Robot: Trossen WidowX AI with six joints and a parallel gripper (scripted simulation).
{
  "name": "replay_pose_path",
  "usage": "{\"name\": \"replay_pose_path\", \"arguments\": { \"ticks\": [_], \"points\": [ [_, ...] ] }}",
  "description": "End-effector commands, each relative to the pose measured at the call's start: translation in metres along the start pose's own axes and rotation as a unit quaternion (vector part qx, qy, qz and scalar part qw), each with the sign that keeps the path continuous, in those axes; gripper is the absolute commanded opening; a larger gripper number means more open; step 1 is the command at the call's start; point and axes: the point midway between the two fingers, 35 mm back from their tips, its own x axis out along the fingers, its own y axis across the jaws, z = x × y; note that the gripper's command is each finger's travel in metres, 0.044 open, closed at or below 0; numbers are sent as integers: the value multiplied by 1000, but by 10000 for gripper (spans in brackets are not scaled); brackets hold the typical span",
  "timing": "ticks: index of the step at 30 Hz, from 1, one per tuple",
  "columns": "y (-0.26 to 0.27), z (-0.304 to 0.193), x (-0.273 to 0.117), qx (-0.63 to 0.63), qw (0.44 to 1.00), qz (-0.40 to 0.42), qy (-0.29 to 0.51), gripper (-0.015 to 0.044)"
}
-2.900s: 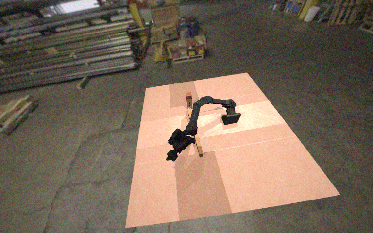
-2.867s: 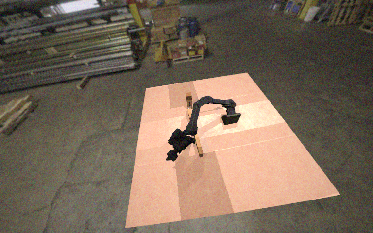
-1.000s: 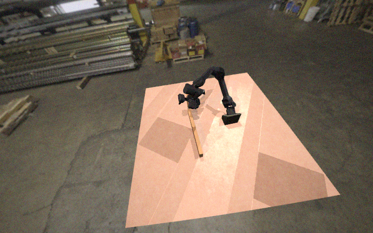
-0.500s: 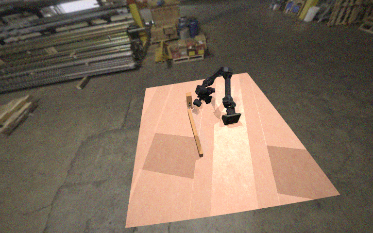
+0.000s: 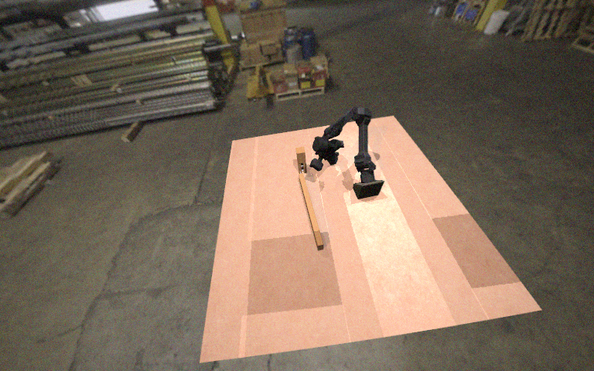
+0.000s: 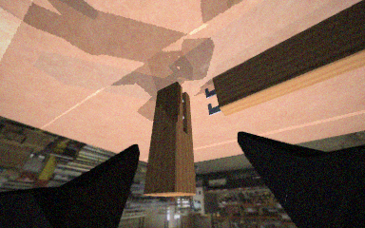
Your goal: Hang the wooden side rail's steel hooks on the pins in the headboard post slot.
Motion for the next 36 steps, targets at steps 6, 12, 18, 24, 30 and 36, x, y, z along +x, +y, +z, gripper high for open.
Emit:
{"name": "replay_pose_path", "arguments": {
  "ticks": [6,12,18,24,30,36],
  "points": [
    [1,0,0,-4,1000,2,0,440],
    [-22,-5,4,181,983,-4,23,440],
    [-49,-14,9,481,875,-22,54,440],
    [-63,-17,11,732,676,-44,74,440],
    [-63,-15,11,907,407,-66,83,440],
    [-53,-4,10,988,103,-81,83,440]
  ]
}}
